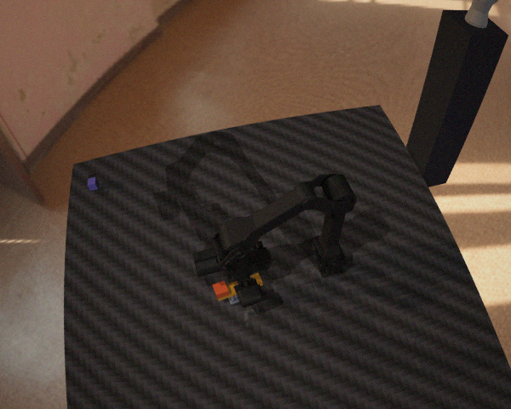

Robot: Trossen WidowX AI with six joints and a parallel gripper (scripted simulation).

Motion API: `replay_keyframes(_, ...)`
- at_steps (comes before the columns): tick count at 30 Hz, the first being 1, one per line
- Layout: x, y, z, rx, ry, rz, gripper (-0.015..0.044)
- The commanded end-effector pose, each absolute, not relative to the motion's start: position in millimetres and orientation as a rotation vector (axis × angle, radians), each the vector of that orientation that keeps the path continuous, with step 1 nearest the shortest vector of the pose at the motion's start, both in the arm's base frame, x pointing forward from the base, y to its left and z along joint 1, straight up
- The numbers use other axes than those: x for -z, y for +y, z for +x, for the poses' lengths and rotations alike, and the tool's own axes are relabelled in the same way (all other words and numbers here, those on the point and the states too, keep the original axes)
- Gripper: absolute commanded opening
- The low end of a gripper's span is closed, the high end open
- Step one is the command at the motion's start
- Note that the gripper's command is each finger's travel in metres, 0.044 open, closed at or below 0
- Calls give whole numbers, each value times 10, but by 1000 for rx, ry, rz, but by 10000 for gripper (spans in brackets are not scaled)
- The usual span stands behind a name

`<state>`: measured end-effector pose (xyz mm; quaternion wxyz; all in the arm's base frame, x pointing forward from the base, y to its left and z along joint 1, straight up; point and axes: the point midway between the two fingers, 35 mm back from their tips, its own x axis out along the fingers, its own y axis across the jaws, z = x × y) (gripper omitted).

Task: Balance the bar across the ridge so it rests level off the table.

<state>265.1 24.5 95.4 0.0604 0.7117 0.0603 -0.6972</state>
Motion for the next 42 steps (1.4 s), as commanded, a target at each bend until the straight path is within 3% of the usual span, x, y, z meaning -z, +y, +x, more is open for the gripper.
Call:
replay_keyframes(1, -967, 246, 2656, 2110, 179, 2159, 0)
replay_keyframes(35, -955, 245, 2650, 2110, 183, 2154, 0)
replay_keyframes(42, -955, 245, 2650, 2110, 183, 2154, 167)
